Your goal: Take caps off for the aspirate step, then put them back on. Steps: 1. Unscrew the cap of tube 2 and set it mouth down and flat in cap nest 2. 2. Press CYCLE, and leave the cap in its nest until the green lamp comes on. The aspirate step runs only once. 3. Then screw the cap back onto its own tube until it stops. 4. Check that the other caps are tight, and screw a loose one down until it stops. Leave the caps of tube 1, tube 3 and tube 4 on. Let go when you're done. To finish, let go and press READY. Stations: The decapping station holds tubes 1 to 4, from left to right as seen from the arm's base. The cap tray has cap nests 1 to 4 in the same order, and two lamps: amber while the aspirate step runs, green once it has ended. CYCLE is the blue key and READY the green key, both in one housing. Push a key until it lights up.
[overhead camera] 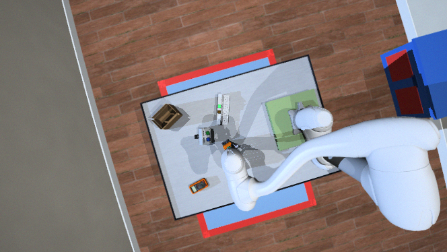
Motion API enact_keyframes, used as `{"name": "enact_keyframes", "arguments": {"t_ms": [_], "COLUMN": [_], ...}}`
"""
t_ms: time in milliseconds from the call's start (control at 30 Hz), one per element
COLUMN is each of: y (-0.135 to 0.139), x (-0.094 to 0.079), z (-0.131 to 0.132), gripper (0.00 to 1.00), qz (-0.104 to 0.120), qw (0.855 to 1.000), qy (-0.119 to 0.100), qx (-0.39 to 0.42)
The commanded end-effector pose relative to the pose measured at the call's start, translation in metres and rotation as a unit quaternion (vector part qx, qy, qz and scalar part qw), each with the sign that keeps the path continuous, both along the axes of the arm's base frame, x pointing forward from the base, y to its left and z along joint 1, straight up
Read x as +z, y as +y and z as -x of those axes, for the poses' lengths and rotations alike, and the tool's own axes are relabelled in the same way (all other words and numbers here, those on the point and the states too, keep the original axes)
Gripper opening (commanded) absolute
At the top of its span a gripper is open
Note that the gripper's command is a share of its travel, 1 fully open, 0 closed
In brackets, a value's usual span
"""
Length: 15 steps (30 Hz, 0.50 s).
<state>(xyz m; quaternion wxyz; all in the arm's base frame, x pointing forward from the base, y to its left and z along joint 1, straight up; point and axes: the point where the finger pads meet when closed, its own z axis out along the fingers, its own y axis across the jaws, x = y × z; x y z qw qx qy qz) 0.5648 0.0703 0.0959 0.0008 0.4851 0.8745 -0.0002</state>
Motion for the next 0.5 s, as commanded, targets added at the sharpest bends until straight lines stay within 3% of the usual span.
{"name": "enact_keyframes", "arguments": {"t_ms": [0, 233, 267, 467], "y": [-0.0006, -0.0005, -0.0003, -0.0003], "x": [-0.0056, -0.0058, -0.0039, -0.0039], "z": [0.001, 0.0005, -0.0001, -0.0001], "gripper": [0.41, 0.41, 0.3, 0.3], "qz": [-0.001, -0.001, -0.001, -0.001], "qw": [1.0, 1.0, 1.0, 1.0], "qy": [0.001, 0.0, 0.0, 0.0], "qx": [0.0, 0.0, 0.0, 0.0]}}
